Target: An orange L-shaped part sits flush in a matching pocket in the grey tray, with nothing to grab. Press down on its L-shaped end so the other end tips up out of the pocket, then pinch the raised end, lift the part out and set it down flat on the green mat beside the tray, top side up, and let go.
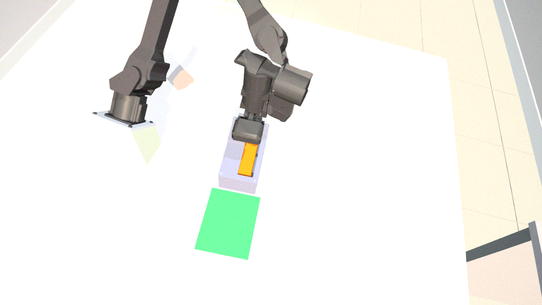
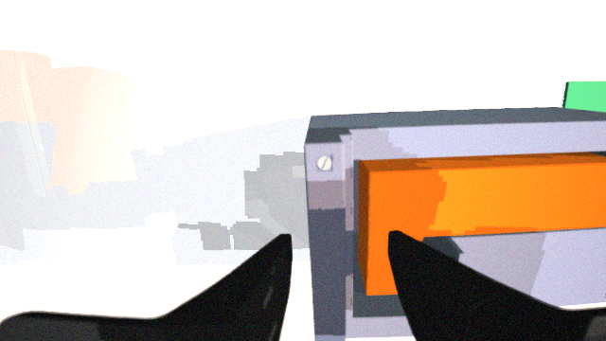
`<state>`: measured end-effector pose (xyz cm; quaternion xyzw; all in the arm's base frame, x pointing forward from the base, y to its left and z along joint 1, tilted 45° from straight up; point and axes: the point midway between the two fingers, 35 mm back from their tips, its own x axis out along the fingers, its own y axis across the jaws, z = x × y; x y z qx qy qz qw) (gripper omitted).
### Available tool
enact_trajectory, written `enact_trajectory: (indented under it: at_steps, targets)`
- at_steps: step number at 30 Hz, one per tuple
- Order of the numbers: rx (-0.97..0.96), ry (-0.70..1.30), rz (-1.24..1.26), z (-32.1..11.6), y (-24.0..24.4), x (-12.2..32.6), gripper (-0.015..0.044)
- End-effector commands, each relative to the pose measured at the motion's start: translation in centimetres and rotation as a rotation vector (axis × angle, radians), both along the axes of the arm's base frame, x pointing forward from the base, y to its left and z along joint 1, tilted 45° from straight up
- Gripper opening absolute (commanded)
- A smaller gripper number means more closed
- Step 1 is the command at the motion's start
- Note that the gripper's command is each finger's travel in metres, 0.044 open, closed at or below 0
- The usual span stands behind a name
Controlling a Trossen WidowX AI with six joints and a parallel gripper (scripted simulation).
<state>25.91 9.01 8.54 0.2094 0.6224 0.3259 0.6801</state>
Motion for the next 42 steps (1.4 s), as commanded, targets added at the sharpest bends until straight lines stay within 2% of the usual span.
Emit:
enact_trajectory:
  at_steps: [1,26,42]
  targets:
    - [0.005,-0.001,-0.003,-0.3,0.4,0.0,0.0180]
    - [0.006,-0.001,-0.003,-2.8,2.9,0.0,0.0180]
    - [0.008,-0.008,-0.002,-2.7,2.9,0.1,0.0180]
